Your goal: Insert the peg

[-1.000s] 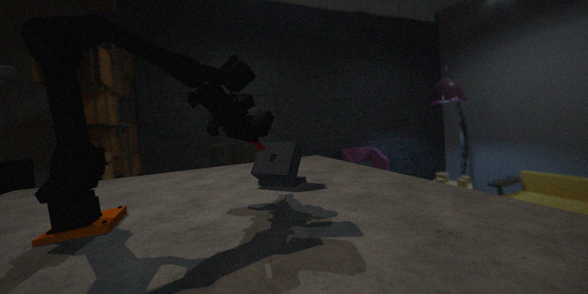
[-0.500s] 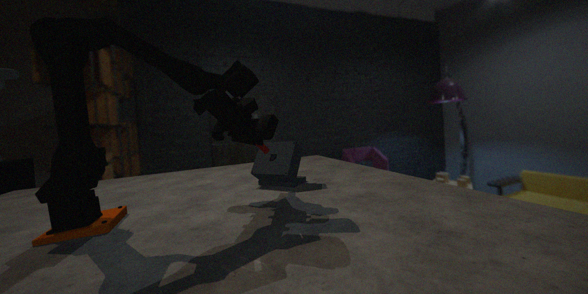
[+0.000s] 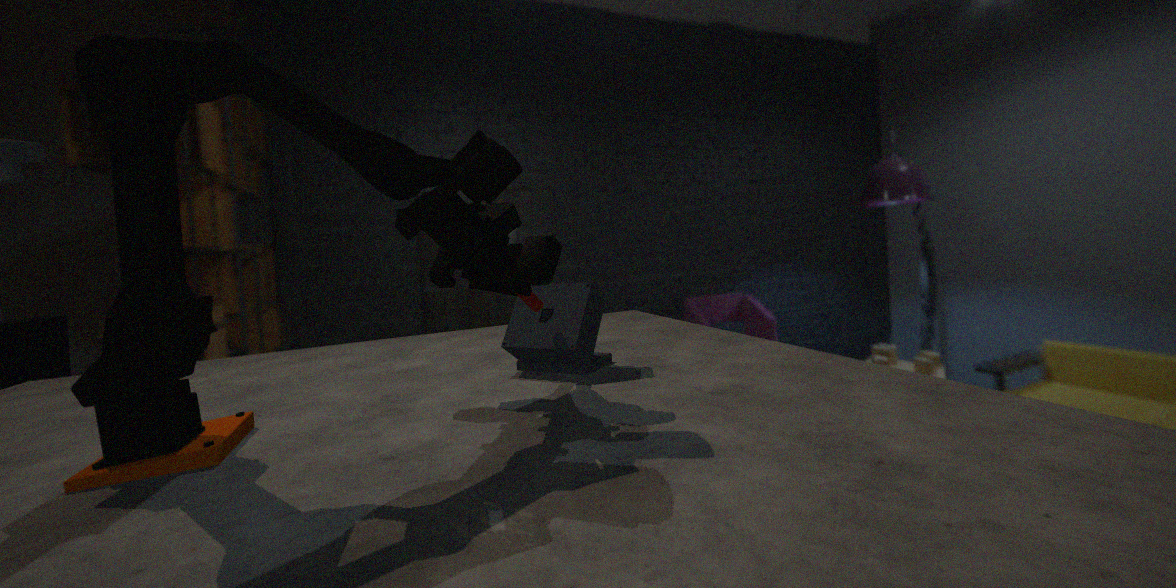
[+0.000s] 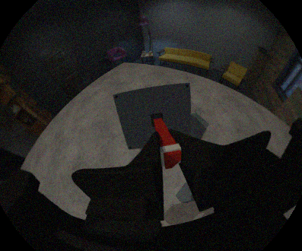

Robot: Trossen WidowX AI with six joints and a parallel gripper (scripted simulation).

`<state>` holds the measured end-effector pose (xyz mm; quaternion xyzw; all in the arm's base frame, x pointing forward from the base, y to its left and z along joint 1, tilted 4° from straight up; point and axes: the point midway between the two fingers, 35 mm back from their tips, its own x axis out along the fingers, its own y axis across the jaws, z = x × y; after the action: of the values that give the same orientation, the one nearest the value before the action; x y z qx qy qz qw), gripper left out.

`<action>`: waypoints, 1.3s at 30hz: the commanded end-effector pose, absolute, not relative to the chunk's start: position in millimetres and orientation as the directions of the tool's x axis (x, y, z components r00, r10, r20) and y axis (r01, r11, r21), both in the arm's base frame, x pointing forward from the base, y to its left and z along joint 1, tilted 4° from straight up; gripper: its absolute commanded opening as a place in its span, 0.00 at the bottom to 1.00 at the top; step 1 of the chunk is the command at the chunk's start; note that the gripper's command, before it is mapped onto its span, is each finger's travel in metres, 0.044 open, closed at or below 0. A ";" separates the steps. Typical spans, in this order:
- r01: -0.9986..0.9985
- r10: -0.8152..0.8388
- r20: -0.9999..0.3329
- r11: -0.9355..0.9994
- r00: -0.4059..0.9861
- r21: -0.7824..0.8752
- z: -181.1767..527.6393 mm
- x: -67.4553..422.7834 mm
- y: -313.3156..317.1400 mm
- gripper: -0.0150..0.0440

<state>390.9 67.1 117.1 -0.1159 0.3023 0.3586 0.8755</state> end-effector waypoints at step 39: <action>-0.698 0.559 -0.612 0.716 0.559 0.015 105.1 401.0 75.7 0.25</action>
<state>399.3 75.5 106.7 -0.1160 0.3014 0.3610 0.8749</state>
